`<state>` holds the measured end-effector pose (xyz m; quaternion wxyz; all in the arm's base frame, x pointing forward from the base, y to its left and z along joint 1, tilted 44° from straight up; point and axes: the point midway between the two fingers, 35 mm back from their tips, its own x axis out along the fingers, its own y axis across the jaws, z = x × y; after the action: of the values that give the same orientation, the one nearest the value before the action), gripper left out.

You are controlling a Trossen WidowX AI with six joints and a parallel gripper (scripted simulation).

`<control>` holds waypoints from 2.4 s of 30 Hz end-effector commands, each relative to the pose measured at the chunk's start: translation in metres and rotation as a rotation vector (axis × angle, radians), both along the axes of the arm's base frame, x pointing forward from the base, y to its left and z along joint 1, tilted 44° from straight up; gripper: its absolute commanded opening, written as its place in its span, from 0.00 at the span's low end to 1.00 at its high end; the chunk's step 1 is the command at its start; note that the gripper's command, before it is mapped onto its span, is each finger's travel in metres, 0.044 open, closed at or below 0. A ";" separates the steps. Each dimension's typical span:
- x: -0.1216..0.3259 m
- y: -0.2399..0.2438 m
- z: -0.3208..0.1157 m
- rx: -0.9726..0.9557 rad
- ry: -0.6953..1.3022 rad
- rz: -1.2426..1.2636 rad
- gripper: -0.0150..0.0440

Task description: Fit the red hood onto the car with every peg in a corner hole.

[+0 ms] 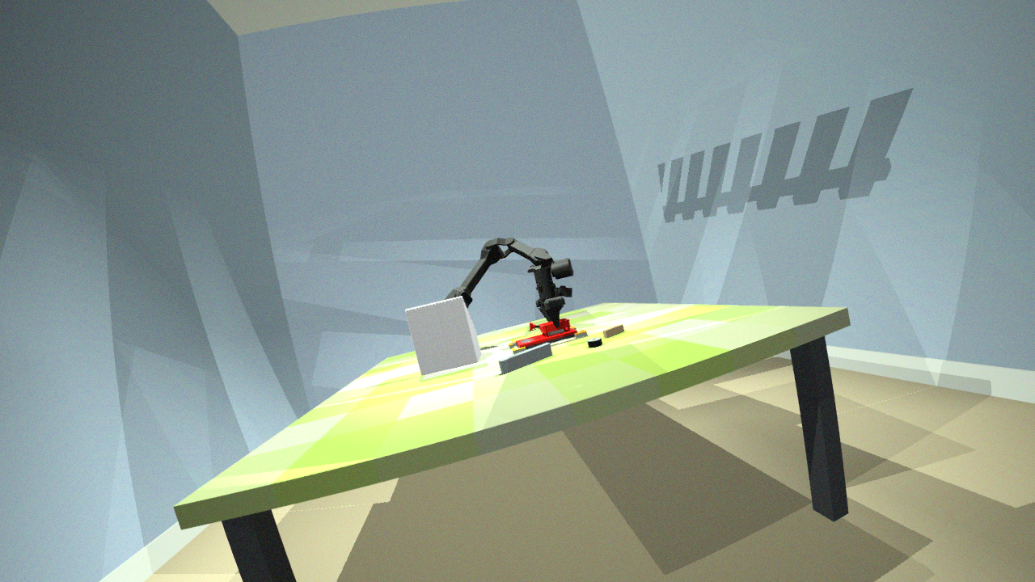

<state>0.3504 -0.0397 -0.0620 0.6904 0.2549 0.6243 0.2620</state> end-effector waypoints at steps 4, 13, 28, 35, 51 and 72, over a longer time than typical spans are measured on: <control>0.001 0.001 -0.002 0.002 -0.001 -0.006 0.25; 0.001 0.004 -0.005 0.002 -0.001 -0.006 0.25; 0.000 0.007 -0.007 0.000 0.000 -0.001 0.25; 0.001 0.008 -0.007 0.000 0.000 0.001 0.57; 0.000 -0.009 0.009 -0.002 0.000 0.000 1.00; -0.006 -0.042 0.045 -0.002 -0.001 -0.001 1.00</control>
<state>0.3452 -0.0810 -0.0169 0.6913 0.2554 0.6235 0.2610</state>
